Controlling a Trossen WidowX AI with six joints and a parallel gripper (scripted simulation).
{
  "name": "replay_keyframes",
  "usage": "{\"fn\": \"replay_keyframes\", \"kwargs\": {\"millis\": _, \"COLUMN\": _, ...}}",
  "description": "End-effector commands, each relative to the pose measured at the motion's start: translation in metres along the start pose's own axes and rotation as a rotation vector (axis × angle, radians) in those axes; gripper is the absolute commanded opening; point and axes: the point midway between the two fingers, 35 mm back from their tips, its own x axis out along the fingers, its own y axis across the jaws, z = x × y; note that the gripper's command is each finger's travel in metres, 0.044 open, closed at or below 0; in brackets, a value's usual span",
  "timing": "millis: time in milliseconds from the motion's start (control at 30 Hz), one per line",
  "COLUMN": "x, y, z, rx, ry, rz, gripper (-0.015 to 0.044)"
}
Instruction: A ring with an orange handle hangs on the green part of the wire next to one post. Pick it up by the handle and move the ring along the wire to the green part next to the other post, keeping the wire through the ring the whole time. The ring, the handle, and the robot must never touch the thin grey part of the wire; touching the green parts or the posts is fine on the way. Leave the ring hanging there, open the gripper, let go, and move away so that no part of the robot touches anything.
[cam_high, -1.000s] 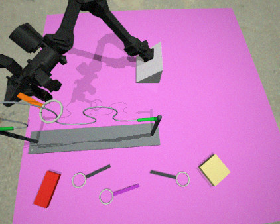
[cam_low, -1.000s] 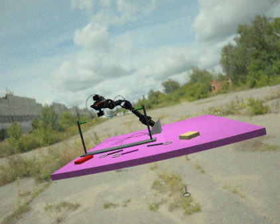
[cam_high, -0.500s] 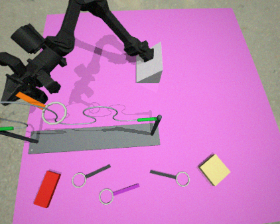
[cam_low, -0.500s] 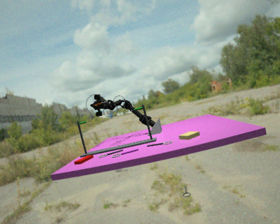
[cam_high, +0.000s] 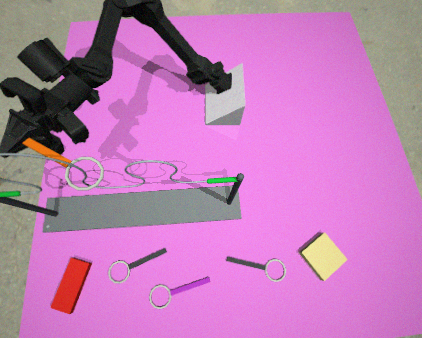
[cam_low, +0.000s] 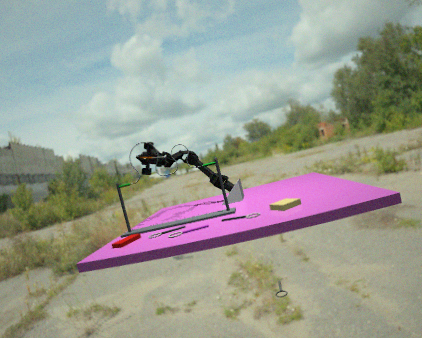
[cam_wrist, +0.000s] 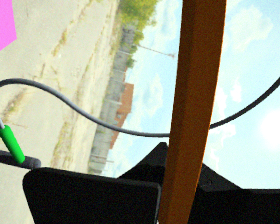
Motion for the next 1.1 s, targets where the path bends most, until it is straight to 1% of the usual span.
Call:
{"fn": "replay_keyframes", "kwargs": {"millis": 0, "x": 0.0002, "y": -0.0027, "z": 0.0005, "rx": -0.048, "ry": -0.007, "rz": -0.031, "gripper": -0.015}}
{"fn": "replay_keyframes", "kwargs": {"millis": 633, "x": 0.0005, "y": -0.0096, "z": 0.0011, "rx": -0.235, "ry": -0.028, "rz": -0.137, "gripper": -0.015}}
{"fn": "replay_keyframes", "kwargs": {"millis": 1067, "x": 0.0011, "y": -0.0031, "z": -0.0019, "rx": -0.275, "ry": -0.031, "rz": -0.161, "gripper": -0.015}}
